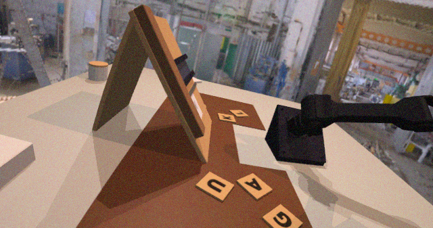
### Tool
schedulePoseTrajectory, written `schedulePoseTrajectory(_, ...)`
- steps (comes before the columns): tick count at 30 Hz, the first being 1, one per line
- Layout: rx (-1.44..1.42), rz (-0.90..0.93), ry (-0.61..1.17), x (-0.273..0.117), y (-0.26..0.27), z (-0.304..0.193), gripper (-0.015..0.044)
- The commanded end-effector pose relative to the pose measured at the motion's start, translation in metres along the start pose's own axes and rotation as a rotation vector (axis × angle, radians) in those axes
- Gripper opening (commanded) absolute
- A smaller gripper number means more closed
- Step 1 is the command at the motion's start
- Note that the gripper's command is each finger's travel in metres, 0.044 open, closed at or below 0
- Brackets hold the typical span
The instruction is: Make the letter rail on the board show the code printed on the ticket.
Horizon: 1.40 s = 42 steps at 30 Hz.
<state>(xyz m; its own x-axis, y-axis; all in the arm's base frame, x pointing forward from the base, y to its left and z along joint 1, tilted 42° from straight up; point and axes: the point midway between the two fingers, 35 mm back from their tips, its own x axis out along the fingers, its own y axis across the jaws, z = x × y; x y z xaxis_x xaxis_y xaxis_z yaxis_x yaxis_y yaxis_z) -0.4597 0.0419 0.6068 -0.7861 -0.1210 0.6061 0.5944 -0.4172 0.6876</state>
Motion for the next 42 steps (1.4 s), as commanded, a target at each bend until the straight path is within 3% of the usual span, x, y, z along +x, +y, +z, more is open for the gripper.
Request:
schedulePoseTrajectory(1, 0.001, 0.005, -0.006, -0.001, 0.002, 0.002, 0.0426)
schedulePoseTrajectory(12, 0.033, 0.313, -0.274, -0.063, 0.130, 0.079, 0.0440)
schedulePoseTrajectory(23, 0.041, 0.718, -0.480, -0.179, 0.263, 0.115, 0.0440)
schedulePoseTrajectory(33, 0.095, 1.122, -0.553, -0.307, 0.353, 0.103, 0.0440)
schedulePoseTrajectory(42, 0.153, 1.532, -0.480, -0.434, 0.402, 0.054, 0.0440)
